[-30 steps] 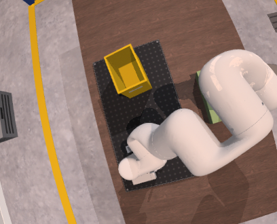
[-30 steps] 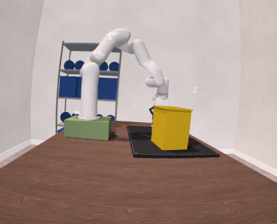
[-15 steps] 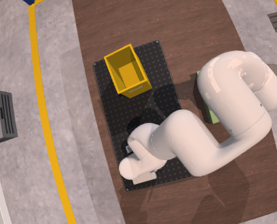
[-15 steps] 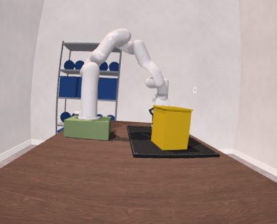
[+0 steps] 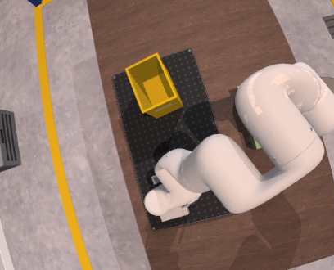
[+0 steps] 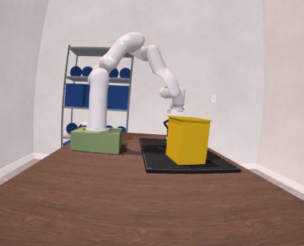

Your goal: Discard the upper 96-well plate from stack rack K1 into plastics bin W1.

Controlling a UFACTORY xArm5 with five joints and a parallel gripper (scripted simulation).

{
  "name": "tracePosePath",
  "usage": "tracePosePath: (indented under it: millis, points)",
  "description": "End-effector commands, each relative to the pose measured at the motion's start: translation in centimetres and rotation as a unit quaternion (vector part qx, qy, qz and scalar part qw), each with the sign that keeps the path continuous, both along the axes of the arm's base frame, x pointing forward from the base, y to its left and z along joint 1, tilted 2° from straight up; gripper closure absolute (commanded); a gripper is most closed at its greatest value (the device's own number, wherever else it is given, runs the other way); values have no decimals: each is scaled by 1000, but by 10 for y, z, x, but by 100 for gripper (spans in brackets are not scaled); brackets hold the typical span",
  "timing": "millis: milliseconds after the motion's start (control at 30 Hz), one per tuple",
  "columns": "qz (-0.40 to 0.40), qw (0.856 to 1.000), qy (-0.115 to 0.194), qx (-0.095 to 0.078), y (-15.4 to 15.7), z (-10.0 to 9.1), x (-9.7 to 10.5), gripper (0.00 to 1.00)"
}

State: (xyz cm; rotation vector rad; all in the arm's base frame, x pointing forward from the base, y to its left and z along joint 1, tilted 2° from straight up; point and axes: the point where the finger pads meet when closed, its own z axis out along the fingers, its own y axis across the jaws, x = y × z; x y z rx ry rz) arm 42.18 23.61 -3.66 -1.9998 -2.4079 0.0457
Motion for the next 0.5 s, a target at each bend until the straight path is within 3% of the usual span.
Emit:
tracePosePath:
  millis: [0,467]
  points:
    - [0,1000,-2,1,1,0,1,0]
    - [0,1000,-2,1,1,-4,1,0]
